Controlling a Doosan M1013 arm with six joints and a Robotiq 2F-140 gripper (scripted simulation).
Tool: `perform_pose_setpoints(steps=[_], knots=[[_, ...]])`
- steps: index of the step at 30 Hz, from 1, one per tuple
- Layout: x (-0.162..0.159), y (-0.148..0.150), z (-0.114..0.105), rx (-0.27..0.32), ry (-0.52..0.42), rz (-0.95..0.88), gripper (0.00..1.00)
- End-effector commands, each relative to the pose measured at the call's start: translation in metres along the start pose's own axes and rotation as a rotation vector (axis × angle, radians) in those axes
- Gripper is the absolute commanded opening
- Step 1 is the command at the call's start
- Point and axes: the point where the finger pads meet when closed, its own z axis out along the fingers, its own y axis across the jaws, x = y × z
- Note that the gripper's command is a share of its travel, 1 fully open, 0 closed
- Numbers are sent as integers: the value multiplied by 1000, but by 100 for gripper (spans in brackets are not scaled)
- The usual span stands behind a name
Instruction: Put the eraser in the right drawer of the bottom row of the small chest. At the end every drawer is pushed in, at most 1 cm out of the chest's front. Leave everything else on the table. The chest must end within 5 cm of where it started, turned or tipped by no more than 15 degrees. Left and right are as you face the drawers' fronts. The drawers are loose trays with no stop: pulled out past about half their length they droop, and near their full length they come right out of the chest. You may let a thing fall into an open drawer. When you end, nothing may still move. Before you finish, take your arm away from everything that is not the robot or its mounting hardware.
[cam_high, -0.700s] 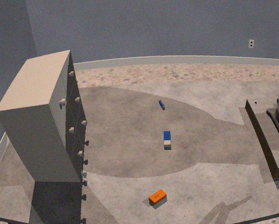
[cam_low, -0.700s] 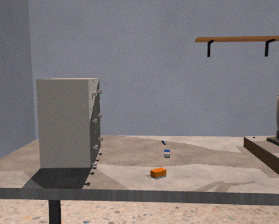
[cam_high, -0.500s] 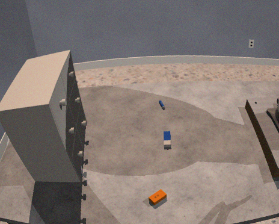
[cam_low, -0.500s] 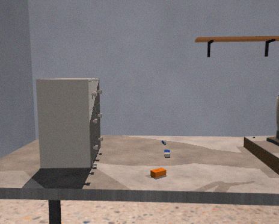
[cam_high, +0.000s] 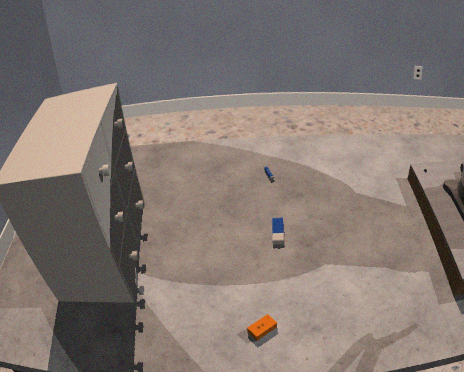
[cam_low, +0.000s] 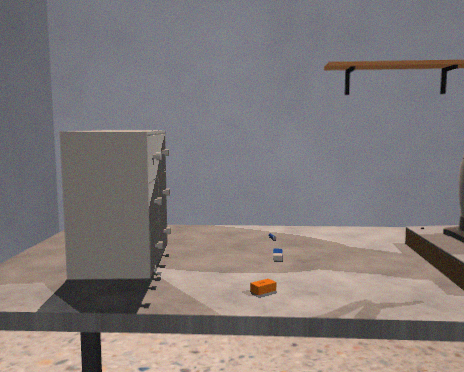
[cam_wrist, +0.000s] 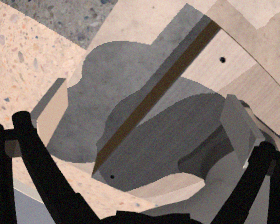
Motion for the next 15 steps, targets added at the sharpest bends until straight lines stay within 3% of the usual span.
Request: perform_pose_setpoints(steps=[1, 5, 11, 13, 15], knots=[[5, 1, -2, 1, 1, 33, 100], [28, 6, -14, 6, 5, 192, 100], [87, 29, -45, 20, 15, 608, 100], [87, 29, -45, 20, 15, 608, 100], [119, 48, -61, 28, 20, 833, 100]])
